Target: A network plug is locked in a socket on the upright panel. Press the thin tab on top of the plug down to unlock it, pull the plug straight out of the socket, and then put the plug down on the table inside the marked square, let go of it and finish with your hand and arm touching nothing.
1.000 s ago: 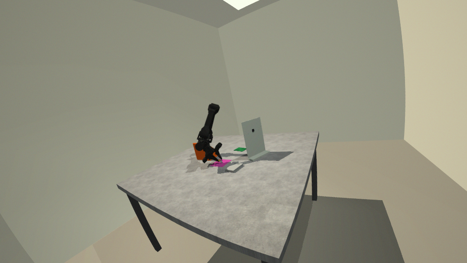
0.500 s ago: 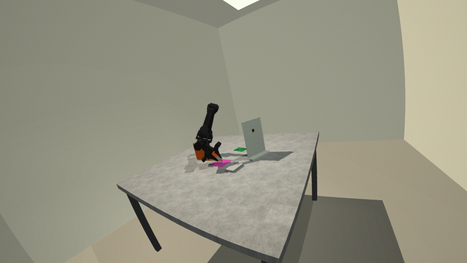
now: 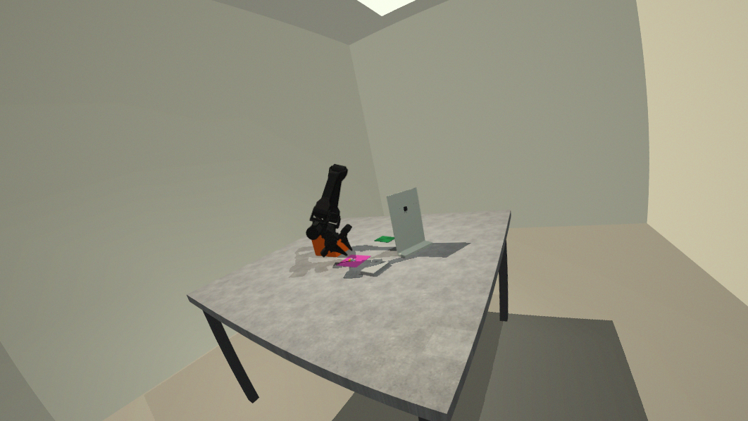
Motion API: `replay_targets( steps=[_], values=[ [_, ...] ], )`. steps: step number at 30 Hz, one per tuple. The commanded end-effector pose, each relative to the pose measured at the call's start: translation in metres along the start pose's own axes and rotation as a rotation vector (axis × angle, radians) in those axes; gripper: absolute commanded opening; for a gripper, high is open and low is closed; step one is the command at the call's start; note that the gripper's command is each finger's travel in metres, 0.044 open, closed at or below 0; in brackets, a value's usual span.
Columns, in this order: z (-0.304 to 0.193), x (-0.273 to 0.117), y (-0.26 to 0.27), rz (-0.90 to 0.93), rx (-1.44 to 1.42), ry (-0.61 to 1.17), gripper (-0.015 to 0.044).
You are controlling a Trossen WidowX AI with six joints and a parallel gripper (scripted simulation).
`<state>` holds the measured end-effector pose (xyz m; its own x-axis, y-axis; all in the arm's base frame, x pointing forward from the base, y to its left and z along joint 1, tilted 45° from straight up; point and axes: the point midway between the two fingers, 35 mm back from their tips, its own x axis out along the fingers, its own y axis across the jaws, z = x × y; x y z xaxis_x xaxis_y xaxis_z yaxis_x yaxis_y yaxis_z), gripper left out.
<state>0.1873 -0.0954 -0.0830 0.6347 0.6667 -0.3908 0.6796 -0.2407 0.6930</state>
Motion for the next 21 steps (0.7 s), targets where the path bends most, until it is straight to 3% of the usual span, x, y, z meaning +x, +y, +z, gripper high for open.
replay_targets(
  steps=[1, 21],
  values=[
    [0.002, -0.005, 0.002, -0.004, -0.008, -0.004, 0.0156],
    [0.006, -0.033, 0.020, -0.007, -0.007, -0.008, 0.0156]
  ],
)
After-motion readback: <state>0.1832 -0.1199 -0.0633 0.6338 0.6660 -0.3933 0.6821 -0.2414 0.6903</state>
